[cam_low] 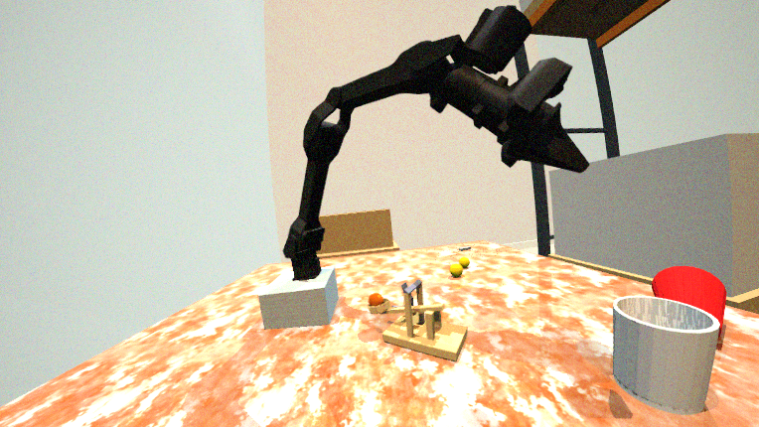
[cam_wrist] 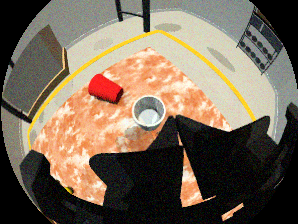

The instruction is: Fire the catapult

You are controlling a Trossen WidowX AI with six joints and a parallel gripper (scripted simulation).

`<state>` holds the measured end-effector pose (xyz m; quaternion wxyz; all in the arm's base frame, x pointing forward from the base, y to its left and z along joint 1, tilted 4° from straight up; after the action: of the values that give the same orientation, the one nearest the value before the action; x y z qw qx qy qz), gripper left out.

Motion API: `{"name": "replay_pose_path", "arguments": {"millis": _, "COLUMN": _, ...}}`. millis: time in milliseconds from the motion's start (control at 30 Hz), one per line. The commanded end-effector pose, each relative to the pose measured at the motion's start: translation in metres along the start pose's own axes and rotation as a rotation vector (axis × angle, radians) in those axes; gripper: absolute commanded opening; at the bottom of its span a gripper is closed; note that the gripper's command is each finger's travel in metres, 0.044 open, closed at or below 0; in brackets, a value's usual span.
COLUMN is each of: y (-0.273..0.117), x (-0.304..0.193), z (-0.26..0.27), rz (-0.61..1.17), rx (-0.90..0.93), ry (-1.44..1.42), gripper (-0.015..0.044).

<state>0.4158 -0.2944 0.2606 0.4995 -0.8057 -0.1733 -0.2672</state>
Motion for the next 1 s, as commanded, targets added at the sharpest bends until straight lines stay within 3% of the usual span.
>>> {"name": "replay_pose_path", "arguments": {"millis": 0, "y": 0.0, "x": 0.001, "z": -0.001, "rz": -0.002, "rx": -0.006, "ry": -0.006, "gripper": 0.0}}
{"name": "replay_pose_path", "arguments": {"millis": 133, "y": 0.001, "x": -0.001, "z": 0.004, "rz": 0.012, "rx": 0.0, "ry": -0.018, "gripper": 0.0}}
{"name": "replay_pose_path", "arguments": {"millis": 967, "y": 0.004, "x": -0.088, "z": 0.15, "rz": 0.49, "rx": 0.193, "ry": -0.545, "gripper": 0.0}}
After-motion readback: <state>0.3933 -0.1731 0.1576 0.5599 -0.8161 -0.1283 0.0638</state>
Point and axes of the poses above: the point midway between the two fingers, 35 mm back from their tips, its own y axis out along the fingers, its own z axis across the jaws, x = y × z, the point moved 5 cm from there along -y, back along the fingers, and after that the axes turned 15 degrees about -y, right-handed, at the moved point
